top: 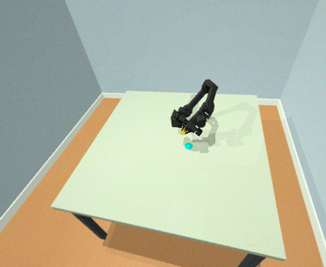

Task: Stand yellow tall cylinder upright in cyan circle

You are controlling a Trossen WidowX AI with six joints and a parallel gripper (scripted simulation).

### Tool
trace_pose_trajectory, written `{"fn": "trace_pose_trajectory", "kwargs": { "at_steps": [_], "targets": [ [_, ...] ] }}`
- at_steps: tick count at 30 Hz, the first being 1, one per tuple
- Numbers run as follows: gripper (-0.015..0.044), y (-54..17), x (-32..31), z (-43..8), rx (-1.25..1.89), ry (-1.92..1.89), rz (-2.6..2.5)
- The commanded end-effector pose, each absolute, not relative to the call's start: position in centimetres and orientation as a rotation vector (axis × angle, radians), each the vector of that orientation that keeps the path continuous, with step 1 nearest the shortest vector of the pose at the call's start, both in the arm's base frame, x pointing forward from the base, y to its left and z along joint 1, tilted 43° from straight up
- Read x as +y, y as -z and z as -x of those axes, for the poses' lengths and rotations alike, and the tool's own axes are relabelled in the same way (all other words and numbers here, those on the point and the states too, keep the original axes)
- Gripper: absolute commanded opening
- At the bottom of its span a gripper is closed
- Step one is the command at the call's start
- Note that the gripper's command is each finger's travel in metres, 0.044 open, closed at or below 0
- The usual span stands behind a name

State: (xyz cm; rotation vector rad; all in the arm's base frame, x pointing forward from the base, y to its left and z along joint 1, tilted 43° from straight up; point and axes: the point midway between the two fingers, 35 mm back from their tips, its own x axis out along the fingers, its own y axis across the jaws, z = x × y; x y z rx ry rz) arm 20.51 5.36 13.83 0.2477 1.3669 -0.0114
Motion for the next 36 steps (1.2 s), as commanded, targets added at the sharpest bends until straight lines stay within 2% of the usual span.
{"fn": "trace_pose_trajectory", "kwargs": {
  "at_steps": [1,36],
  "targets": [
    [0.0105,-13.84,5.29,-20.58,1.338,0.032,-0.242],
    [0.0105,-13.97,5.31,-20.87,1.13,0.122,-0.217]
  ]
}}
